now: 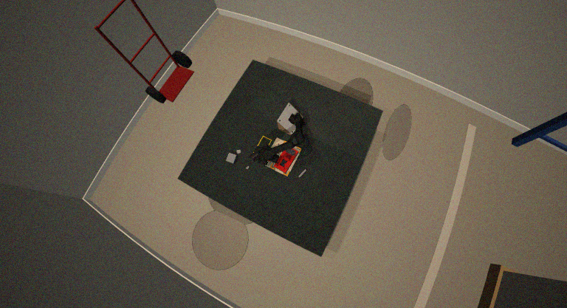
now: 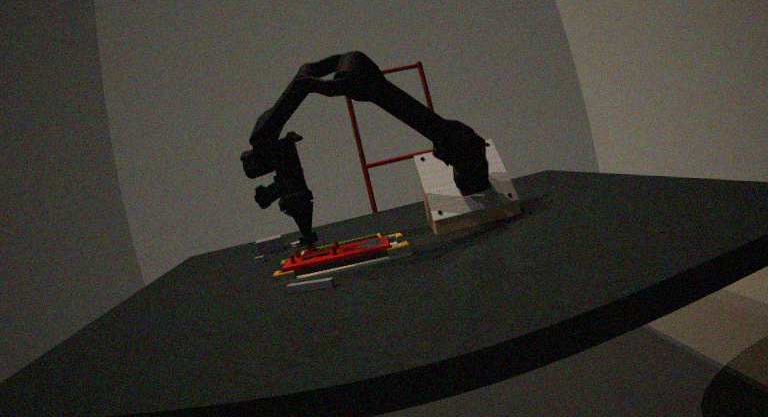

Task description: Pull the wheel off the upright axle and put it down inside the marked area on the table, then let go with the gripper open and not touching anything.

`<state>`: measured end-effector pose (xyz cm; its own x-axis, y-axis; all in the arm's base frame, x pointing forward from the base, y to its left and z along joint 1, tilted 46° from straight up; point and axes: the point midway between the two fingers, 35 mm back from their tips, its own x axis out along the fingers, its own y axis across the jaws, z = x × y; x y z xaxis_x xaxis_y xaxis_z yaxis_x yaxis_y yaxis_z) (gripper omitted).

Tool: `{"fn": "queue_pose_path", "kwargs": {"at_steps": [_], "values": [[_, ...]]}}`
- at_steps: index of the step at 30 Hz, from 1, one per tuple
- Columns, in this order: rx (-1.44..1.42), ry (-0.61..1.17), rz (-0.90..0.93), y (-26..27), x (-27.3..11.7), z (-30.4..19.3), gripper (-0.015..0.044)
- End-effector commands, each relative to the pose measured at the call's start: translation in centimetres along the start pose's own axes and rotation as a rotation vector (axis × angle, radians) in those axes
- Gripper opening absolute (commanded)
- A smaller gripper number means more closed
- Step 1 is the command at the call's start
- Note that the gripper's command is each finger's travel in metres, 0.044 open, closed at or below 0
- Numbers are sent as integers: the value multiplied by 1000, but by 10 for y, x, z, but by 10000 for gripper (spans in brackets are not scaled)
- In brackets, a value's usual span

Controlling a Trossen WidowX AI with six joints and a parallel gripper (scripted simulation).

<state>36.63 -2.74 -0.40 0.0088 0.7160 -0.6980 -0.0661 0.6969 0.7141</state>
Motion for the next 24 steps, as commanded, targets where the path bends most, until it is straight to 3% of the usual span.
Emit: {"fn": "queue_pose_path", "kwargs": {"at_steps": [1,18,24], "values": [[30,-40,-14,-2,-28,-3,0],[31,-39,-15,0,-61,-6,0],[36,-39,-17,-29,-56,-20,0]]}}
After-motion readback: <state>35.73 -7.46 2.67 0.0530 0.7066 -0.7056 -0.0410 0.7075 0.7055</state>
